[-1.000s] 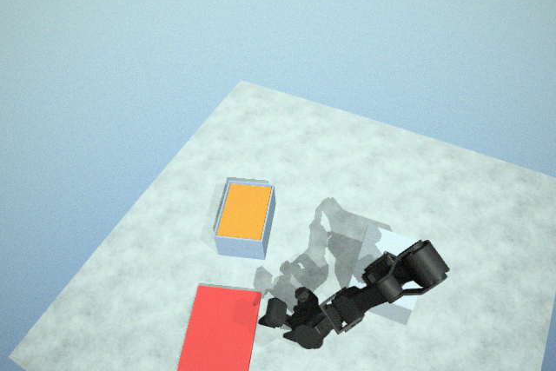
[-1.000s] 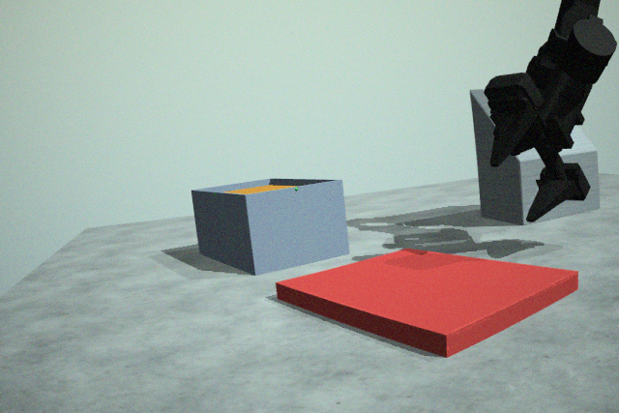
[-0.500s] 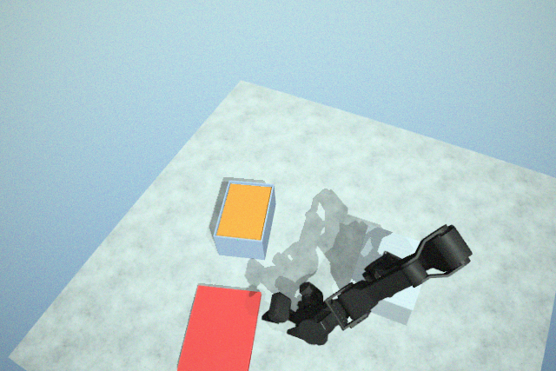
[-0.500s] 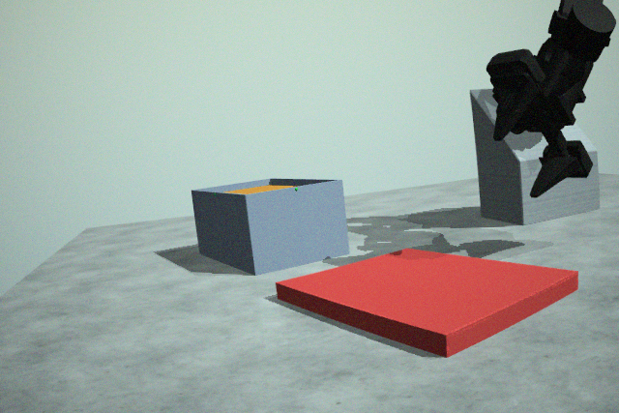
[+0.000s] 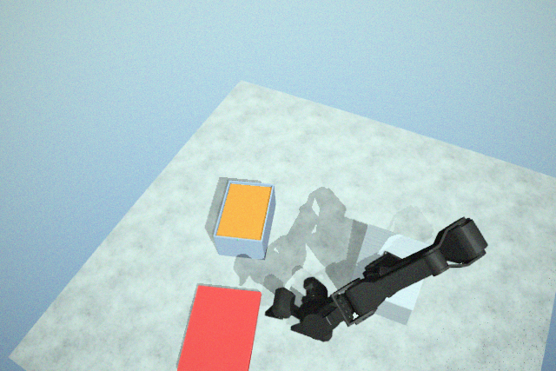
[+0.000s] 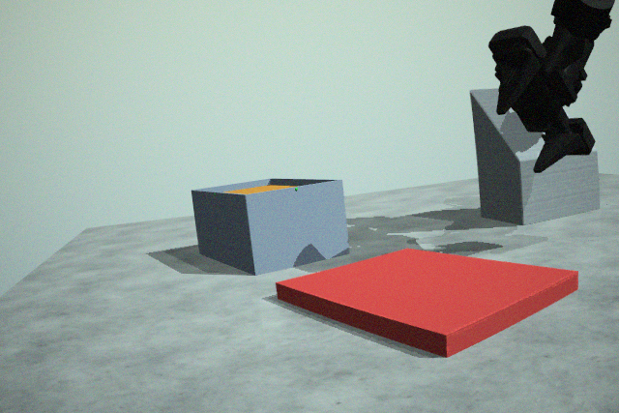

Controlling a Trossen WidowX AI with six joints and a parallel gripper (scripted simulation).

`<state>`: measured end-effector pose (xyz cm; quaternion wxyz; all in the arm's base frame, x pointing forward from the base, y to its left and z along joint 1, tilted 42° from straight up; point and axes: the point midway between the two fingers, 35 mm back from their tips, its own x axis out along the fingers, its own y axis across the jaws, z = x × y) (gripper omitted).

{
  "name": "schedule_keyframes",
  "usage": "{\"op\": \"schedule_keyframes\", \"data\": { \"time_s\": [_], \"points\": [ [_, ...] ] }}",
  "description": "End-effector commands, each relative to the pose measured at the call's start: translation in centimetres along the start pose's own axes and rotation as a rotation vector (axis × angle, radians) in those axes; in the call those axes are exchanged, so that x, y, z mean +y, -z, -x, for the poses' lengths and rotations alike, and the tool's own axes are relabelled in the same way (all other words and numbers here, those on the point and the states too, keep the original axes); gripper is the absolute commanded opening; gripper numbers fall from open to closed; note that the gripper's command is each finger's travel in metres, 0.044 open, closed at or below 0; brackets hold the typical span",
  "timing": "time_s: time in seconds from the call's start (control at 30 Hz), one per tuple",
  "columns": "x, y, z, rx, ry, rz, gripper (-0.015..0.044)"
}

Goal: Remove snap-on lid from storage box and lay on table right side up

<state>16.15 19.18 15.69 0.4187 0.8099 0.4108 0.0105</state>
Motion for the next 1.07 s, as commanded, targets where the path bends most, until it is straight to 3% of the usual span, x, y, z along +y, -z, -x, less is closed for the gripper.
{"op": "schedule_keyframes", "data": {
  "time_s": [0.0, 1.03],
  "points": [
    [0.57, 0.24, 0.87, 0.009, -0.001, 0.004, 0.044],
    [0.21, -0.01, 0.33, 0.009, -0.001, 0.004, 0.044]
  ]
}}
